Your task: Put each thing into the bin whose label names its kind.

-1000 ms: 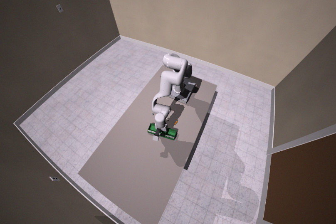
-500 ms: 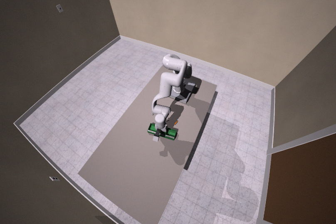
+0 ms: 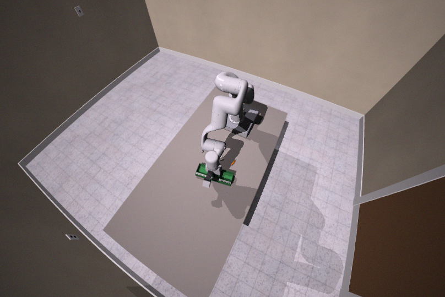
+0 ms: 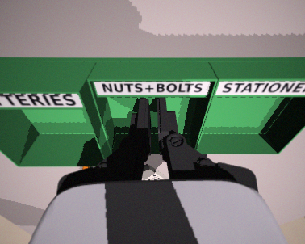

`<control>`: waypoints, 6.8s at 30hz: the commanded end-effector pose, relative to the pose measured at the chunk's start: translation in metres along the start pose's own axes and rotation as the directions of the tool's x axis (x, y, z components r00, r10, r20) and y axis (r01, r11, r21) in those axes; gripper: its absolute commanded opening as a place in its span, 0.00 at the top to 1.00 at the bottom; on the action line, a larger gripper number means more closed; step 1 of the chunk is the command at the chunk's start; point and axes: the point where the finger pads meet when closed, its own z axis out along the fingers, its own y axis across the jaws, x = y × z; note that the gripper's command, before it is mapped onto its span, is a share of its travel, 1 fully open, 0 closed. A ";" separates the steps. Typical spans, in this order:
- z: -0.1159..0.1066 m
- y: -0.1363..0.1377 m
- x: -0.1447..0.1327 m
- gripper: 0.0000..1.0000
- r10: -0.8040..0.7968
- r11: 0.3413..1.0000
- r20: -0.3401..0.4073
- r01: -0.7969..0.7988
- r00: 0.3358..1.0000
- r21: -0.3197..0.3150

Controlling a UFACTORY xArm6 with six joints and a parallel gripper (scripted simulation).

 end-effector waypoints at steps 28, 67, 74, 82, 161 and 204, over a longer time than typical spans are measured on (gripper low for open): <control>-0.011 0.000 0.002 0.93 0.000 1.000 -0.004 0.000 1.000 0.000; -0.061 -0.040 0.000 0.93 0.000 1.000 -0.004 0.000 1.000 0.000; -0.061 -0.075 -0.001 0.93 0.000 1.000 -0.004 0.000 1.000 0.000; -0.061 -0.084 -0.002 0.93 0.000 1.000 -0.004 0.000 1.000 0.000; -0.010 -0.085 -0.001 0.93 0.000 1.000 -0.004 0.000 1.000 0.000; -0.136 -0.085 -0.002 0.93 0.000 1.000 -0.005 0.000 1.000 0.000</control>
